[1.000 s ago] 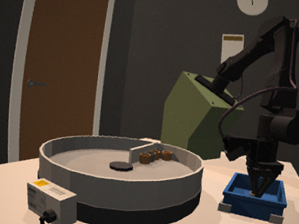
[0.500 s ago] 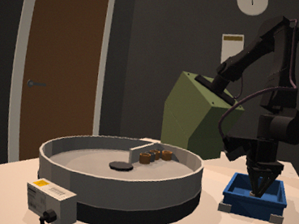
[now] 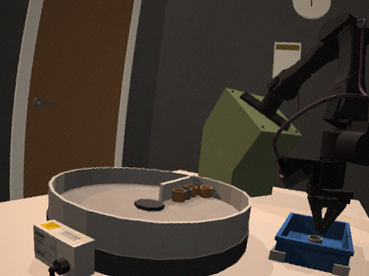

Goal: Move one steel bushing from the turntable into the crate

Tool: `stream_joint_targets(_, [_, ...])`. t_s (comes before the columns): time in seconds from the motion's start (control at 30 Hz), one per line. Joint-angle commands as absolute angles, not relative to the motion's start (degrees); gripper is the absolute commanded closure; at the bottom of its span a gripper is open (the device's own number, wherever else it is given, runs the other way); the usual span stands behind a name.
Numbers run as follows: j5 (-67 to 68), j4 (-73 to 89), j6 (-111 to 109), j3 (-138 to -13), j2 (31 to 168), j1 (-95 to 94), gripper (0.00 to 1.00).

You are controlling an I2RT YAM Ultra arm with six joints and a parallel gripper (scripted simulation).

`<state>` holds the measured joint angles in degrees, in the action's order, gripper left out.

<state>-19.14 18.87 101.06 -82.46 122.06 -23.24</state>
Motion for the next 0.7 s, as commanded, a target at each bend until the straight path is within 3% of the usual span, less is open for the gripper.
stream_joint_targets(0.0, [-19.44, 20.70, 100.38, -81.43, 119.60, -21.74, 0.86])
stream_joint_targets(0.67, [-20.94, 30.13, 97.39, -79.04, 108.79, -18.44, 0.86])
